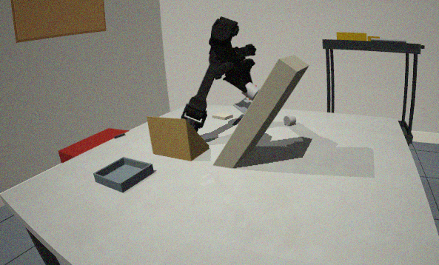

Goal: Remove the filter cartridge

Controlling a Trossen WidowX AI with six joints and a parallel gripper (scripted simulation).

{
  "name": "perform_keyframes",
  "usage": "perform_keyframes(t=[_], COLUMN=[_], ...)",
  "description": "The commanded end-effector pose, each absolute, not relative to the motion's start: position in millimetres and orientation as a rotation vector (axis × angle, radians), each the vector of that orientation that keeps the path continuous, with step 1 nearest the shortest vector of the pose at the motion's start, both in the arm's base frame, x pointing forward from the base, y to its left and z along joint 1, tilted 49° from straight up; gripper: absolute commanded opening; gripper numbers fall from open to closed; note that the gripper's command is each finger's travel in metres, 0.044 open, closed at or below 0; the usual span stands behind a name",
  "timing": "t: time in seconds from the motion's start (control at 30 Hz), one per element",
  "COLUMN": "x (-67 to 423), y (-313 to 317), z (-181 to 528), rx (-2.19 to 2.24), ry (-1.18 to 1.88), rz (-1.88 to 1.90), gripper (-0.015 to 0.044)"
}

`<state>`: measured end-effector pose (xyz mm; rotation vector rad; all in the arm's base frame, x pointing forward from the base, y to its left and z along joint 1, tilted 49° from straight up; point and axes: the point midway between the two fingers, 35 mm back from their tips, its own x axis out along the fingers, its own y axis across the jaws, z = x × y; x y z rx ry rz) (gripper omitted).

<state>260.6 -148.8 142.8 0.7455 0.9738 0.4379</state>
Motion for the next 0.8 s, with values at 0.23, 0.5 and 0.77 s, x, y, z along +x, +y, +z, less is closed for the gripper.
perform_keyframes(t=[0.23,0.5,0.77], x=[227,230,234], y=[-193,-209,-229], z=[184,168,141], rx=[0.709,0.715,0.725], ry=[0.922,0.929,0.938], rz=[0.306,0.328,0.365], gripper=[0.0,0.0,0.0])
